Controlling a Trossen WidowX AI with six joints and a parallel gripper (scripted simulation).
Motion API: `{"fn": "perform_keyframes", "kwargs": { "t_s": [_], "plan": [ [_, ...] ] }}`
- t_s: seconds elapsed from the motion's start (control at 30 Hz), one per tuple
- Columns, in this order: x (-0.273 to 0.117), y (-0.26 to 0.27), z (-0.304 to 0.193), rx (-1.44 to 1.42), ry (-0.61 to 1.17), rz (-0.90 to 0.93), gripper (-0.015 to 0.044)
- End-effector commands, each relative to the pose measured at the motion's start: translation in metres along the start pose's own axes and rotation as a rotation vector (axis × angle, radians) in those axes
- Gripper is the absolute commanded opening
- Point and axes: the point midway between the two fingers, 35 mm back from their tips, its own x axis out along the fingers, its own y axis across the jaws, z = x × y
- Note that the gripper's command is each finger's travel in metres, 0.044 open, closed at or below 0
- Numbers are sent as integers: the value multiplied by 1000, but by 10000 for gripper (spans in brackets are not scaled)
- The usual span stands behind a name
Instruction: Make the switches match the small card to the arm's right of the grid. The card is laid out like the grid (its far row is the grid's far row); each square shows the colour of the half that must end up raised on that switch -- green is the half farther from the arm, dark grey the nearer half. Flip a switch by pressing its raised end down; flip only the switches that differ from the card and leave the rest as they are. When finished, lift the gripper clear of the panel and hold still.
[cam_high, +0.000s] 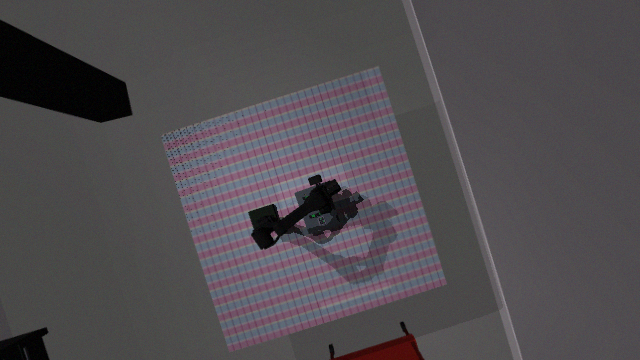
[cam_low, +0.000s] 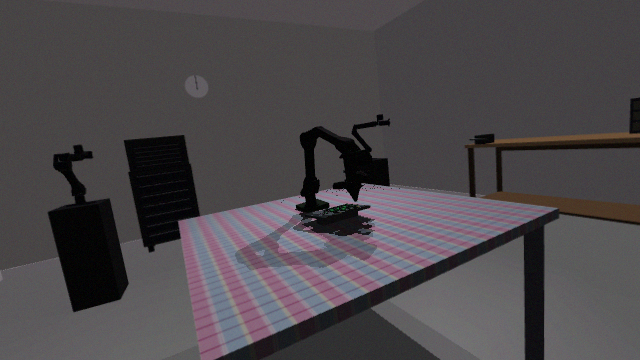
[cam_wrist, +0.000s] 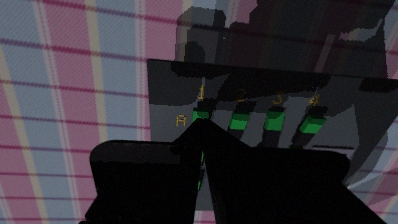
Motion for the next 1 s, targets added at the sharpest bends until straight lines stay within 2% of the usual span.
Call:
{"fn": "perform_keyframes", "kwargs": {
  "t_s": [0.0,0.97],
  "plan": [
    [8,0,-2,-5,10,0,0],
    [12,0,-2,-5,10,0,0]
  ]
}}
